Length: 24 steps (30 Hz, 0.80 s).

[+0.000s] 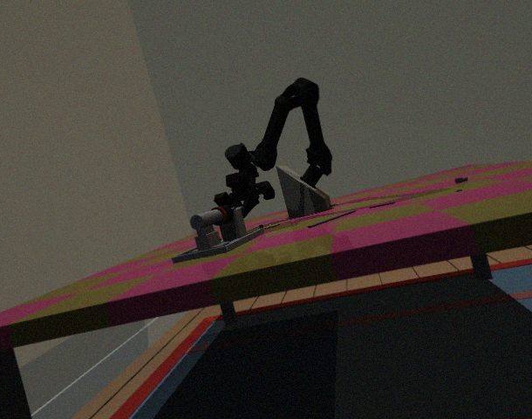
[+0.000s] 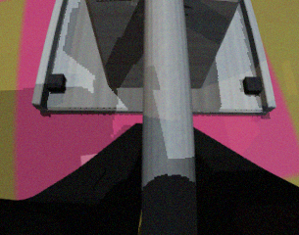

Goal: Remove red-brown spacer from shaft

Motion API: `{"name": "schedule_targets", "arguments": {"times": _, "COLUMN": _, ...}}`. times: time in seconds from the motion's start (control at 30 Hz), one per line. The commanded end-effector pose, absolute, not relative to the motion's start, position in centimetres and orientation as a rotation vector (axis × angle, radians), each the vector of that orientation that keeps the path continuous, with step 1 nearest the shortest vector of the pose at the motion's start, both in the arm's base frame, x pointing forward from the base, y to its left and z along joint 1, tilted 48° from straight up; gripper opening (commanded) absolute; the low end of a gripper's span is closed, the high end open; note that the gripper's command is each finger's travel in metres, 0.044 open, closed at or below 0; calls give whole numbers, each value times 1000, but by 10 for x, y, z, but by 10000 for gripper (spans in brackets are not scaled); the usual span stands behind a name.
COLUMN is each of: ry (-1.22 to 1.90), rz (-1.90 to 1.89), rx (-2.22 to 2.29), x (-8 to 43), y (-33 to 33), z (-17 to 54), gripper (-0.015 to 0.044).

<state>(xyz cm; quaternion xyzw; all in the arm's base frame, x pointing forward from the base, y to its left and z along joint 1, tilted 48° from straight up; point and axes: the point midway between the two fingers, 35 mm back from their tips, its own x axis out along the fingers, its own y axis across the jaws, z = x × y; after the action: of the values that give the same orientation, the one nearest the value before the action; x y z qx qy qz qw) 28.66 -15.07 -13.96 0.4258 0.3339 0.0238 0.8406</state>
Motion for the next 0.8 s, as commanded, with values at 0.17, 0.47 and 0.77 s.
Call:
{"name": "schedule_targets", "arguments": {"times": 0.17, "ry": 704, "rz": 53, "rx": 900, "x": 285, "y": -150, "z": -139, "gripper": 0}}
{"name": "schedule_targets", "arguments": {"times": 0.47, "ry": 704, "rz": 53, "rx": 900, "x": 284, "y": -150, "z": -139, "gripper": 0}}
{"name": "schedule_targets", "arguments": {"times": 0.77, "ry": 704, "rz": 53, "rx": 900, "x": 283, "y": -150, "z": -139, "gripper": 0}}
